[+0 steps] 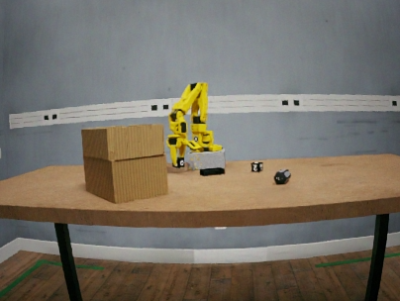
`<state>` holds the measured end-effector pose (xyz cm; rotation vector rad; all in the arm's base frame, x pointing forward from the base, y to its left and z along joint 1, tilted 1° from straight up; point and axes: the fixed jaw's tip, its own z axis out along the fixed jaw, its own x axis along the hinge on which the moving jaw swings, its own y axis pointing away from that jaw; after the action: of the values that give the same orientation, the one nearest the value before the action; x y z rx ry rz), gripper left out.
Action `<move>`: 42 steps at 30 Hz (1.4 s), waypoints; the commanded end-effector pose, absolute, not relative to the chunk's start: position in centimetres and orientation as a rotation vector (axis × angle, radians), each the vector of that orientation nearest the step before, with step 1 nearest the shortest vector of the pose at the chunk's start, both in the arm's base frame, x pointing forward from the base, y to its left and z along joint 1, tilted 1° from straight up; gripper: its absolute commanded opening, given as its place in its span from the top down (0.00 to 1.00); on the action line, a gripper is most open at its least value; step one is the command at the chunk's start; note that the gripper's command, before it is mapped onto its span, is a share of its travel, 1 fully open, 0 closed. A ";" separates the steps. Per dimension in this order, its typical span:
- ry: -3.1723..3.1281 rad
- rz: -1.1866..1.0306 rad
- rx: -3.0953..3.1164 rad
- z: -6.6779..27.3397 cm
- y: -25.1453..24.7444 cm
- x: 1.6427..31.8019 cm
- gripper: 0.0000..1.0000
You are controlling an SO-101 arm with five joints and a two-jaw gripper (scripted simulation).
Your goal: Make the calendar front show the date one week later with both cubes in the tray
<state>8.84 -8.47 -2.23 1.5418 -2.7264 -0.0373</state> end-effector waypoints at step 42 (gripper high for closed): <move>-2.152 -0.020 2.275 0.4 -1.5 12.2 1.00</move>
<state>11.45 -3.08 0.20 2.1517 -2.2679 -0.0330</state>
